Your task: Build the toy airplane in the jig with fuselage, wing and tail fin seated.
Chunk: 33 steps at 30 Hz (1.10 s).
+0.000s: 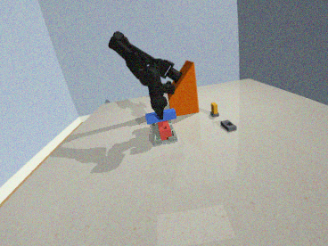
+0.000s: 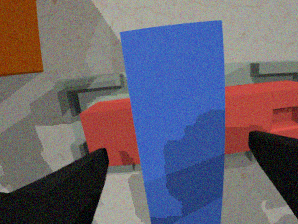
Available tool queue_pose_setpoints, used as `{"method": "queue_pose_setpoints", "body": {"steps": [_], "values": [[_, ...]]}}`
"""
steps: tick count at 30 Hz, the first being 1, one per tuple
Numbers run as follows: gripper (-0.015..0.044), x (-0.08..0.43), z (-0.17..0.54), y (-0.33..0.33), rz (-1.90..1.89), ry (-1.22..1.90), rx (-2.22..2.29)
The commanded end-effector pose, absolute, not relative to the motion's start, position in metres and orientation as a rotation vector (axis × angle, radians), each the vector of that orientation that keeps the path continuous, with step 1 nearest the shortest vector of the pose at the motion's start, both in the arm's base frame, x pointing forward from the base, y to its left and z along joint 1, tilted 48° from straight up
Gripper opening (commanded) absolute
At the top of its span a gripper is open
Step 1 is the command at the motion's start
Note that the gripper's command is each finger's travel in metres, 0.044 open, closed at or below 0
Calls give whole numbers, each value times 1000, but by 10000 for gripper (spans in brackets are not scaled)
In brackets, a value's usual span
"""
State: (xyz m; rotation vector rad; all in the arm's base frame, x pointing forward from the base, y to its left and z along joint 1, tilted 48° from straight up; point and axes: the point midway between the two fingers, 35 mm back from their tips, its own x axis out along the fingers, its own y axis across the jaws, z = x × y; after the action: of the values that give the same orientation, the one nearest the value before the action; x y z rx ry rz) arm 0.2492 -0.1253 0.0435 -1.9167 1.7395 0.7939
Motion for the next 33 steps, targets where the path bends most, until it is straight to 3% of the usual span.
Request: {"method": "queue_pose_setpoints", "body": {"steps": [1,6,15,33], "values": [[440,252,55,-110,794,1731,-1914],[440,246,98,-64,797,1734,-1918],[440,247,97,-59,781,1736,-1908],[440,248,93,-63,-590,1447,-716]]}}
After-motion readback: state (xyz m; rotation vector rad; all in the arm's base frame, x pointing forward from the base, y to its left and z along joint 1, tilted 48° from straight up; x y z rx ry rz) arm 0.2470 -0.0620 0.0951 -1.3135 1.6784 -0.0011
